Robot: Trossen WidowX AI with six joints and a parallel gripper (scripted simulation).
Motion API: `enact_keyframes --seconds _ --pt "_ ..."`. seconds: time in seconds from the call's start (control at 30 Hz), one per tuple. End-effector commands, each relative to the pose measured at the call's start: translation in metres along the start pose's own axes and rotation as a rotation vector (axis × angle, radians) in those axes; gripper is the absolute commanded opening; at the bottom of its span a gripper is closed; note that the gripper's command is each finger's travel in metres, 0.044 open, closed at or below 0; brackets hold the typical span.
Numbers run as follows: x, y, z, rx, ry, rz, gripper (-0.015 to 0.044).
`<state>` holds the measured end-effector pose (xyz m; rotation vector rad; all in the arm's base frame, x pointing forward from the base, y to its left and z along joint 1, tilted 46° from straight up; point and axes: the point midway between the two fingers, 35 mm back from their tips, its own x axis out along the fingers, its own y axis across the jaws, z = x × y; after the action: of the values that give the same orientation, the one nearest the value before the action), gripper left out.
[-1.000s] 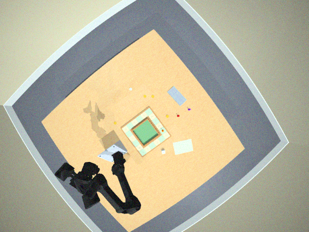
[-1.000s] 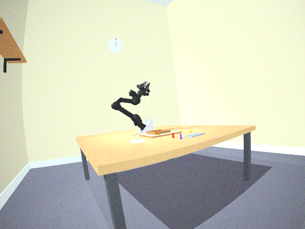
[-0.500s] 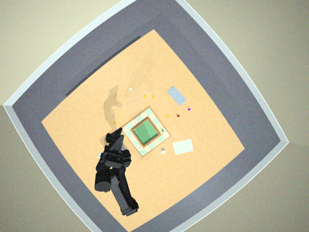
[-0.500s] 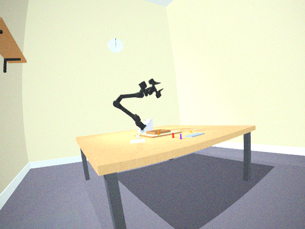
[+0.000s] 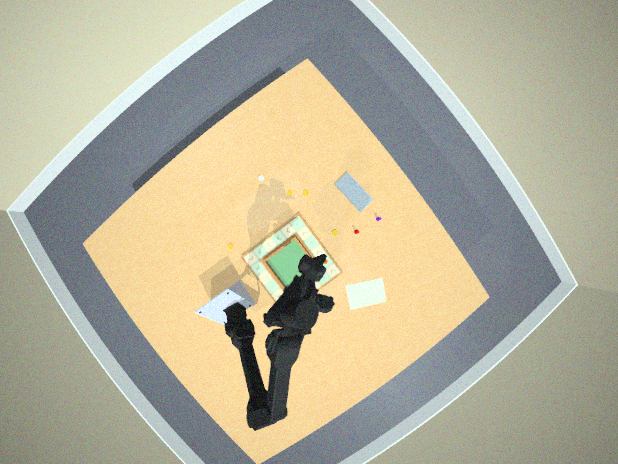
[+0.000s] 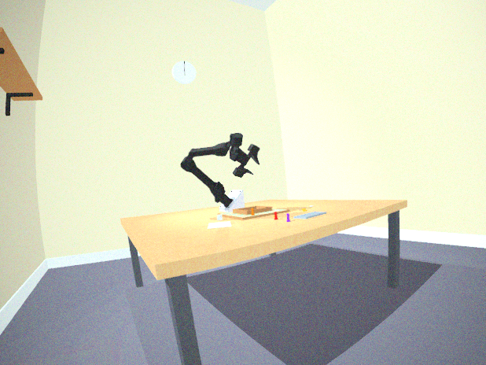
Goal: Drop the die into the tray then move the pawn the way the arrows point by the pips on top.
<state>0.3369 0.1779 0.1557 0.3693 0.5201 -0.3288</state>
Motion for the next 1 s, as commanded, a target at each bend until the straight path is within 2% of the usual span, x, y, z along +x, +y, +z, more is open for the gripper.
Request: enact_keyframes --seconds 0.0,0.2,0.4,0.7,0.97 --pt "0.030 -0.062 0.033 -0.214 0.070 -0.262 0.0275" --pt "0.041 -0.144 0.069 -0.430 0.251 -0.548 0.0275" --pt "0.025 -0.221 0.096 -0.589 0.514 -0.757 0.0275" --pt "0.021 -0.228 0.098 -0.597 0.533 -0.767 0.0275" --pt "0.031 -0.240 0.095 -0.597 0.532 -0.767 0.0275"
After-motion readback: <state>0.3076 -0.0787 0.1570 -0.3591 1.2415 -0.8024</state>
